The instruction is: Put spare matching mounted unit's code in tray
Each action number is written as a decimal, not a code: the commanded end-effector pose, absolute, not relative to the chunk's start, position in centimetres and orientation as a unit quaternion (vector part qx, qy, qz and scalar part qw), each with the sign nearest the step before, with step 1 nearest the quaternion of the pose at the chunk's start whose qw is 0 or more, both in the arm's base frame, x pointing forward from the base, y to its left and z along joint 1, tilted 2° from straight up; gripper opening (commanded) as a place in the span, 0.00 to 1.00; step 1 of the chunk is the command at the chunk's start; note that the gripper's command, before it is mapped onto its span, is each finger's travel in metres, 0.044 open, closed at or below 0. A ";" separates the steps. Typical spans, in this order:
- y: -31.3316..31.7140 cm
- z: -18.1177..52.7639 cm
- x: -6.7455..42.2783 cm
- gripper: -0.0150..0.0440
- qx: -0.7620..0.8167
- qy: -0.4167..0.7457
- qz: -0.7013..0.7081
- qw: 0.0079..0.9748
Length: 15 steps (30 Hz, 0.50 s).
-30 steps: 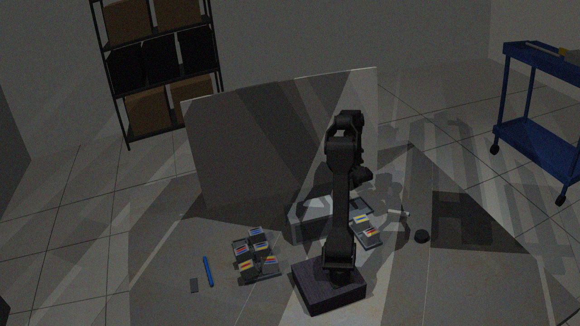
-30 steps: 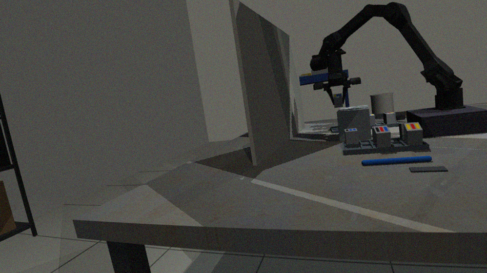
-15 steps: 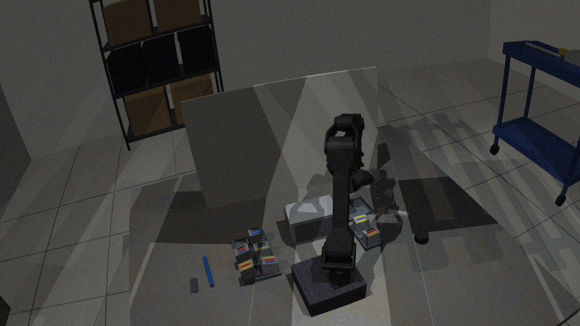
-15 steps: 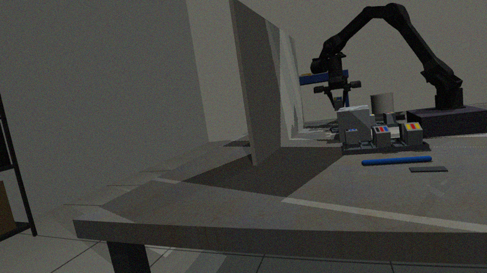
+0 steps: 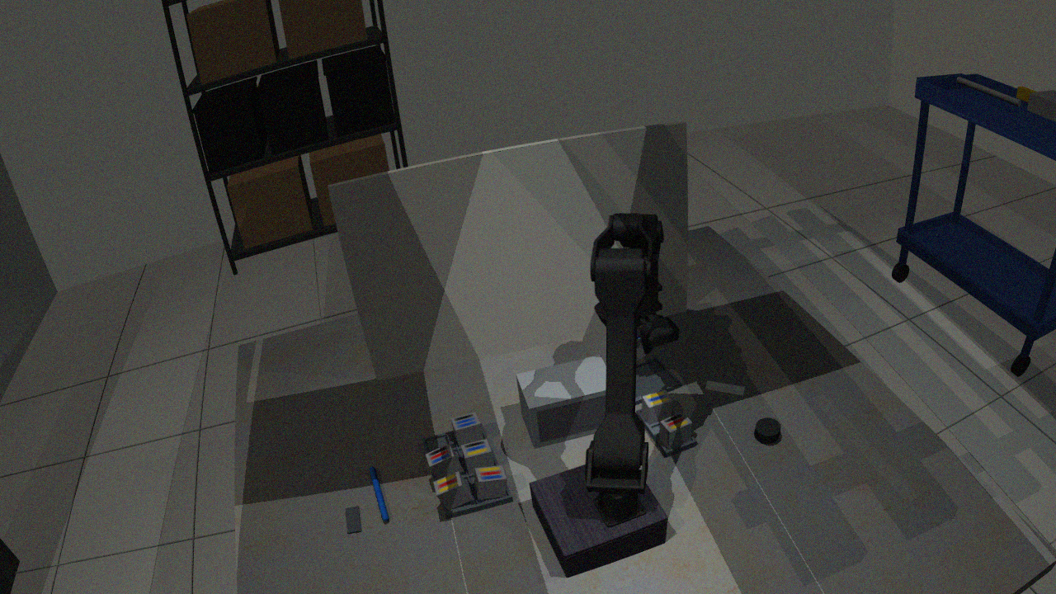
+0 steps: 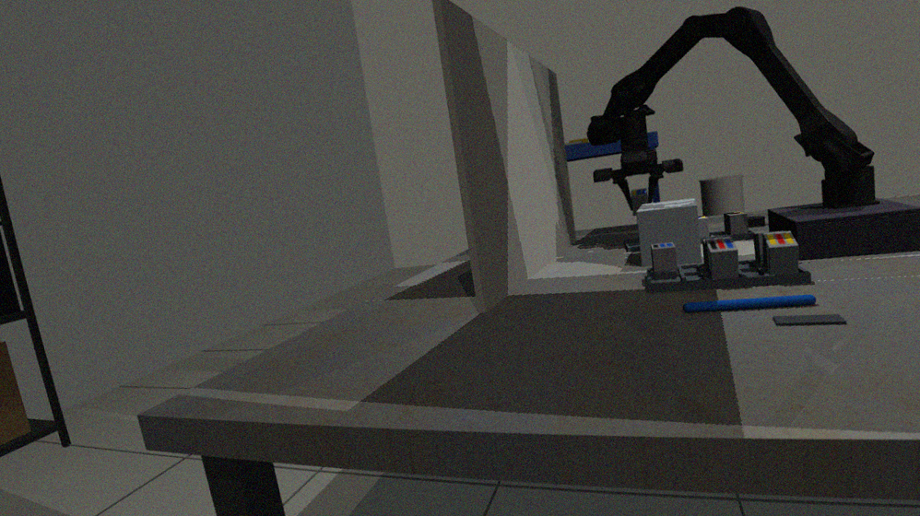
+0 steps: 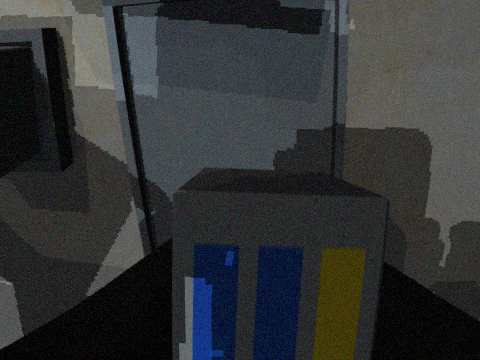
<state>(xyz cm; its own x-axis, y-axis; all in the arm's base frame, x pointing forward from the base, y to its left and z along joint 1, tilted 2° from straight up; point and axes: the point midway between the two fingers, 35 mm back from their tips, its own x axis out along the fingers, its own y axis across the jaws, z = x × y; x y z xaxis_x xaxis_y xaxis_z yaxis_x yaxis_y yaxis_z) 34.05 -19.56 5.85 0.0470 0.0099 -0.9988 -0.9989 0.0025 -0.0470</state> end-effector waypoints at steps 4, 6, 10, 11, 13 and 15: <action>-19.4 4.9 33.9 0.25 -0.504 0.487 0.493 0.515; -19.4 4.7 33.9 0.25 -0.504 0.487 0.493 0.515; -19.4 4.3 33.8 0.25 -0.504 0.487 0.493 0.515; -19.4 4.2 33.8 0.25 -0.504 0.487 0.493 0.515; -19.3 4.1 33.8 0.25 -0.504 0.487 0.493 0.515; -19.3 3.9 33.8 0.25 -0.504 0.487 0.493 0.515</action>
